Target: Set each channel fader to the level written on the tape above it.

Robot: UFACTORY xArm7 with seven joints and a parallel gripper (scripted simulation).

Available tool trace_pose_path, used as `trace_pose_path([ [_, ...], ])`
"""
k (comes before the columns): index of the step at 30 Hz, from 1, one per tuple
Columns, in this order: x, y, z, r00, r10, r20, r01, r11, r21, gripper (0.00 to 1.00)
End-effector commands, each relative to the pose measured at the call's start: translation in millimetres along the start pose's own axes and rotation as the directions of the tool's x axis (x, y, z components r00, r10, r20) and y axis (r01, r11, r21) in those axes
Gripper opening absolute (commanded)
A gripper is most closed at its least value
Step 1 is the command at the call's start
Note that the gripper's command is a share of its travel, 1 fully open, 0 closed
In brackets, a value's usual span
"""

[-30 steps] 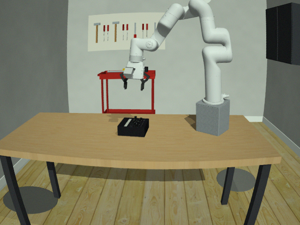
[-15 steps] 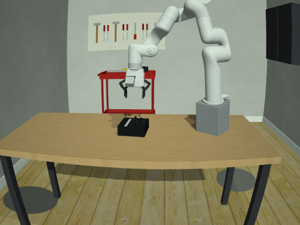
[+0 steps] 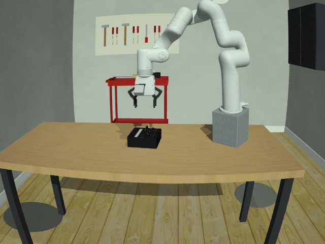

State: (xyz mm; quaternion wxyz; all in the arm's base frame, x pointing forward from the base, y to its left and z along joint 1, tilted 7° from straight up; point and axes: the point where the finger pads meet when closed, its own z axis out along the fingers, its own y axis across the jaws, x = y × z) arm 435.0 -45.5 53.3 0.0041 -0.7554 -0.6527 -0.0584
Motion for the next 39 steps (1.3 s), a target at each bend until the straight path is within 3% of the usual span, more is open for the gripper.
trace_pose_path([
  [1,0,1,-1,1.000,0.000,0.001,0.000,1.000,-0.002,1.00],
  [14,1,2,0,1.000,0.008,-0.002,-0.008,1.000,-0.005,1.00],
  [20,13,8,7,0.984,0.170,-0.058,-0.173,0.983,-0.052,1.00],
  [23,21,13,15,0.939,0.326,-0.114,-0.336,0.938,-0.083,1.00],
  [28,28,17,31,0.863,0.476,-0.168,-0.494,0.865,-0.086,1.00],
  [30,28,17,31,0.863,0.476,-0.168,-0.494,0.865,-0.086,1.00],
  [31,27,16,35,0.802,0.562,-0.202,-0.586,0.806,-0.084,1.00],
  [39,13,-8,61,0.596,0.758,-0.266,-0.792,0.609,-0.040,1.00],
])
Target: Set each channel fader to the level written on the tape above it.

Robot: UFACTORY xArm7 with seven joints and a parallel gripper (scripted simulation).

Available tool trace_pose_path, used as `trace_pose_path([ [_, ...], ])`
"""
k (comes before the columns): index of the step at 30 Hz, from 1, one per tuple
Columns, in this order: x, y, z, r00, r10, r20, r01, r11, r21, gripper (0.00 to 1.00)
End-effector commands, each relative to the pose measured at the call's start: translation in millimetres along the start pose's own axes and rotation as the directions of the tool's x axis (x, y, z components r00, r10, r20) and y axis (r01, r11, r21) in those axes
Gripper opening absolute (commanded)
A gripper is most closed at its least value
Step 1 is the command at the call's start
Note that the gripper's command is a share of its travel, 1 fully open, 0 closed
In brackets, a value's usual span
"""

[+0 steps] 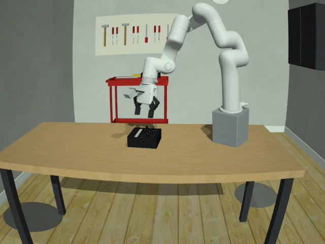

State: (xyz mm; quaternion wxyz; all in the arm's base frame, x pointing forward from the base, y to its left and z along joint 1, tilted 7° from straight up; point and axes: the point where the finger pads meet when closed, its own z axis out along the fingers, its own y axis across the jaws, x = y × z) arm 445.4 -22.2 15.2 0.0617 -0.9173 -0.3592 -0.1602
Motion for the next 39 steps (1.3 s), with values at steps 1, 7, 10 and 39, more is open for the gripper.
trace_pose_path([
  [1,-21.2,-6.1,18.4,0.966,0.254,-0.054,-0.258,0.962,-0.088,1.00],
  [7,-29.6,-10.3,21.6,0.900,0.425,-0.094,-0.434,0.895,-0.103,1.00],
  [10,-29.8,-10.4,21.7,0.832,0.539,-0.129,-0.553,0.825,-0.121,1.00],
  [39,-29.8,-10.4,21.7,0.636,0.735,-0.235,-0.772,0.602,-0.204,1.00],
])
